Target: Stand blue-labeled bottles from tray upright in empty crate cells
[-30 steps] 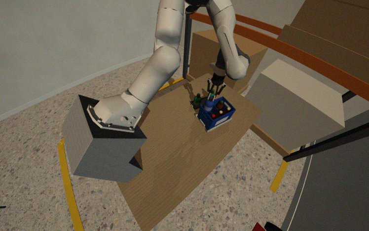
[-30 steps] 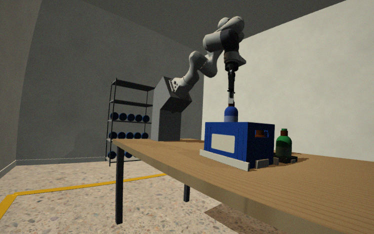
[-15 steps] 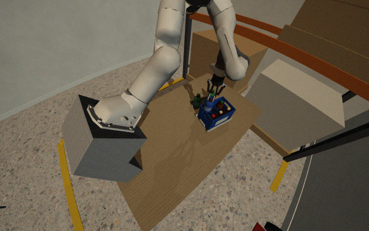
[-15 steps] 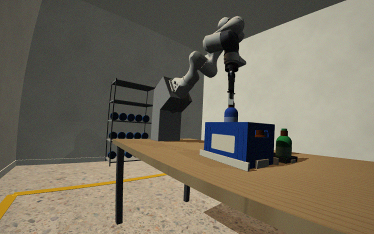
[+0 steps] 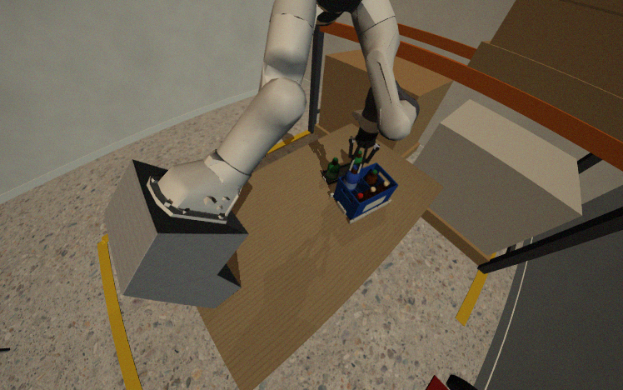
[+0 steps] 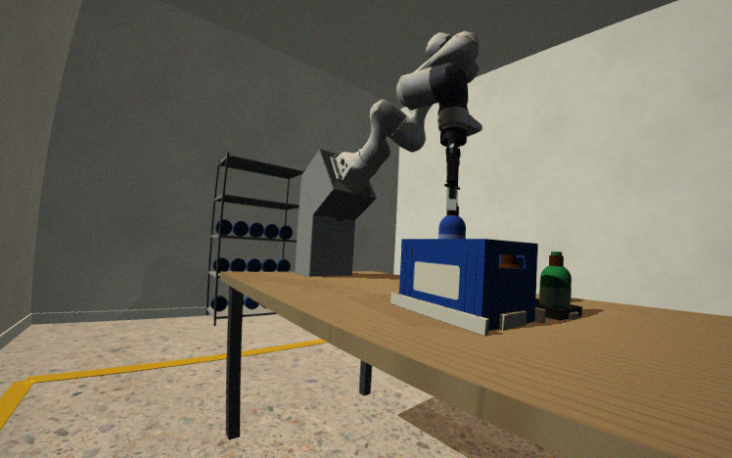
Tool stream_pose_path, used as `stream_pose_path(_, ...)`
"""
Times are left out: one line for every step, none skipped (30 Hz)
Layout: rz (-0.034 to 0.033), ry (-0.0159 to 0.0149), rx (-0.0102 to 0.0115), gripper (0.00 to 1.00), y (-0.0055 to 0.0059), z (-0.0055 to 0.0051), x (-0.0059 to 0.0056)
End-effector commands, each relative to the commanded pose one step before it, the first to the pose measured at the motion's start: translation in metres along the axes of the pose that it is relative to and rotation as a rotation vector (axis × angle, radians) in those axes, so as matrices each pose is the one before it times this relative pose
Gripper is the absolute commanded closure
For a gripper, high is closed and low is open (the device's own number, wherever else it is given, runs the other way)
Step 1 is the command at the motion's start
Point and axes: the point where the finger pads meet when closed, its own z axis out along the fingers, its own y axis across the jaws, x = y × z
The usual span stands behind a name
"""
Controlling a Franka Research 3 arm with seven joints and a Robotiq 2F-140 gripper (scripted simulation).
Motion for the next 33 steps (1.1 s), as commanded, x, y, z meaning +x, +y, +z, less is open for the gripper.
stream_pose_path(-0.01069, 0.00356, -0.00831, 1.00, 0.00312, 0.00266, 0.00091)
stream_pose_path(0.00000, 0.00000, 0.00000, 1.00, 0.00000, 0.00120, 0.00000)
stream_pose_path(0.00000, 0.00000, 0.00000, 1.00, 0.00000, 0.00118, 0.00000)
stream_pose_path(-0.00001, 0.00000, 0.00000, 1.00, 0.00000, 0.00116, 0.00000)
stream_pose_path(0.00001, 0.00000, 0.00000, 1.00, 0.00000, 0.00112, 0.00001)
stream_pose_path(0.00000, 0.00000, 0.00000, 1.00, 0.00000, 0.00109, 0.00000)
stream_pose_path(0.00000, 0.00000, 0.00000, 1.00, 0.00000, 0.00105, 0.00000)
stream_pose_path(-0.00001, 0.00000, 0.00000, 1.00, 0.00000, 0.00101, 0.00000)
stream_pose_path(0.00001, 0.00000, 0.00000, 1.00, 0.00000, 0.00096, 0.00001)
stream_pose_path(0.00000, 0.00000, 0.00000, 1.00, 0.00000, 0.00092, 0.00000)
stream_pose_path(0.00000, 0.00000, 0.00000, 1.00, 0.00000, 0.00086, 0.00000)
stream_pose_path(0.00000, 0.00000, 0.00000, 1.00, 0.00000, 0.00081, 0.00000)
stream_pose_path(-0.00001, 0.00000, 0.00000, 1.00, 0.00000, 0.00075, 0.00000)
stream_pose_path(0.00000, 0.00000, 0.00000, 1.00, 0.00000, 0.00069, 0.00000)
stream_pose_path(0.00000, 0.00000, 0.00000, 1.00, 0.00000, 0.00000, 0.00000)
stream_pose_path(0.00000, 0.00000, 0.00000, 1.00, 0.00000, 0.00000, 0.00000)
stream_pose_path(0.00000, 0.00000, 0.00000, 1.00, 0.00000, 0.00063, 0.00000)
stream_pose_path(0.00000, 0.00000, 0.00000, 1.00, 0.00000, 0.00057, 0.00000)
stream_pose_path(0.00000, 0.00000, 0.00000, 1.00, 0.00000, 0.00051, 0.00000)
stream_pose_path(0.00000, 0.00000, 0.00000, 1.00, 0.00000, 0.00045, 0.00000)
stream_pose_path(0.00000, 0.00000, 0.00000, 1.00, 0.00000, 0.00039, 0.00000)
stream_pose_path(0.00000, 0.00000, 0.00000, 1.00, 0.00000, 0.00033, 0.00000)
stream_pose_path(0.00000, 0.00000, 0.00000, 1.00, 0.00000, 0.00028, 0.00000)
stream_pose_path(0.00000, 0.00000, 0.00000, 1.00, 0.00000, 0.00022, 0.00000)
stream_pose_path(0.00000, 0.00000, 0.00000, 1.00, 0.00000, 0.00018, 0.00000)
stream_pose_path(0.00000, 0.00000, 0.00000, 1.00, 0.00000, 0.00013, 0.00000)
stream_pose_path(0.00000, 0.00000, 0.00000, 1.00, 0.00000, 0.00009, 0.00000)
stream_pose_path(0.00000, 0.00000, 0.00000, 1.00, 0.00000, 0.00006, 0.00000)
stream_pose_path(0.00000, 0.00000, 0.00000, 1.00, 0.00000, 0.00003, 0.00000)
stream_pose_path(0.00000, 0.00000, 0.00000, 1.00, 0.00000, 0.00001, 0.00000)
stream_pose_path(0.00000, 0.00000, 0.00000, 1.00, 0.00000, 0.00000, 0.00000)
stream_pose_path(0.00000, 0.00000, 0.00000, 1.00, 0.00000, 0.00000, 0.00000)
stream_pose_path(0.00000, 0.00000, 0.00000, 1.00, 0.00000, 0.00000, 0.00000)
